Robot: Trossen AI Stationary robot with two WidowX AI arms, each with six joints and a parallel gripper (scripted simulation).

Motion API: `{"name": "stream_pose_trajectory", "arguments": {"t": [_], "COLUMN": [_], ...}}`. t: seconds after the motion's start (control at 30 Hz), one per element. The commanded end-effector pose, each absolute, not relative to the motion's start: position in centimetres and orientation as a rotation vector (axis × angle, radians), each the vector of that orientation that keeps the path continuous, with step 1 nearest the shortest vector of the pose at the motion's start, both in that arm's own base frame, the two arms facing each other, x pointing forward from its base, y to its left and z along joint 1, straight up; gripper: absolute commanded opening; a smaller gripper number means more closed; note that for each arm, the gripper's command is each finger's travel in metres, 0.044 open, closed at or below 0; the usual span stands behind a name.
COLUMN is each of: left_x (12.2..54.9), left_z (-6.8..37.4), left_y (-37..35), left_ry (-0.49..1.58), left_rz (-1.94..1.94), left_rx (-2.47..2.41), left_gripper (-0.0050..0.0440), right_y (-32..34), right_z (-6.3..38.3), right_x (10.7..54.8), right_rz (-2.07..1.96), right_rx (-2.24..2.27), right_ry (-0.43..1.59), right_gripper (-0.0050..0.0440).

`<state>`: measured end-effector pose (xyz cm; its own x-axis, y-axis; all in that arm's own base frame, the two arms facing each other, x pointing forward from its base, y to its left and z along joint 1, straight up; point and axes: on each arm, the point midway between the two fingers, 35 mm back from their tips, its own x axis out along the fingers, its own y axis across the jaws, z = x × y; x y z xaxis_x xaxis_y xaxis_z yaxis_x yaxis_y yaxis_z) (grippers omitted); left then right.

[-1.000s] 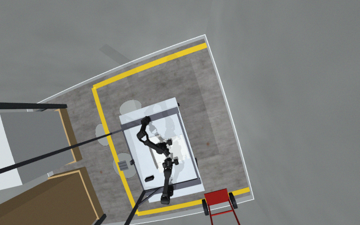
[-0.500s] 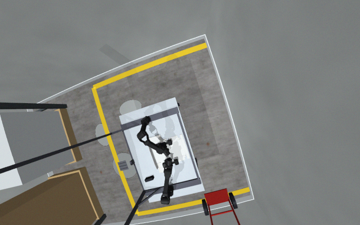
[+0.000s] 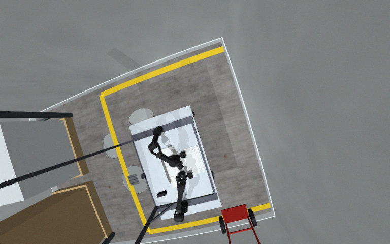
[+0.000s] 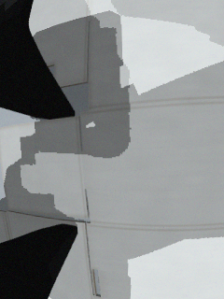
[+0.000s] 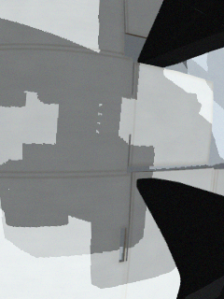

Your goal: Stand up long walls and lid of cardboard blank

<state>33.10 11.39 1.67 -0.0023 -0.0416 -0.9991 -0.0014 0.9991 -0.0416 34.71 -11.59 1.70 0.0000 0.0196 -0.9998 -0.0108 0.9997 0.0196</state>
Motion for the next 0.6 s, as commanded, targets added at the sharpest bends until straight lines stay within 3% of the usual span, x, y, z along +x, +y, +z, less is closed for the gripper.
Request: {"name": "stream_pose_trajectory", "arguments": {"t": [0.0,0.57], "left_x": [33.35,33.37], "left_z": [2.27,2.03], "left_y": [11.27,10.95], "left_ry": [1.55,1.546], "left_rz": [-0.029,-0.023], "left_rx": [-0.033,-0.034], "left_gripper": [0.0282,0.0282], "right_y": [-11.5,-11.0], "right_z": [2.45,2.08], "right_x": [35.09,35.09], "right_rz": [0.017,0.015], "right_rx": [0.006,0.009], "right_ry": [1.542,1.543], "right_gripper": [0.0288,0.0288]}}
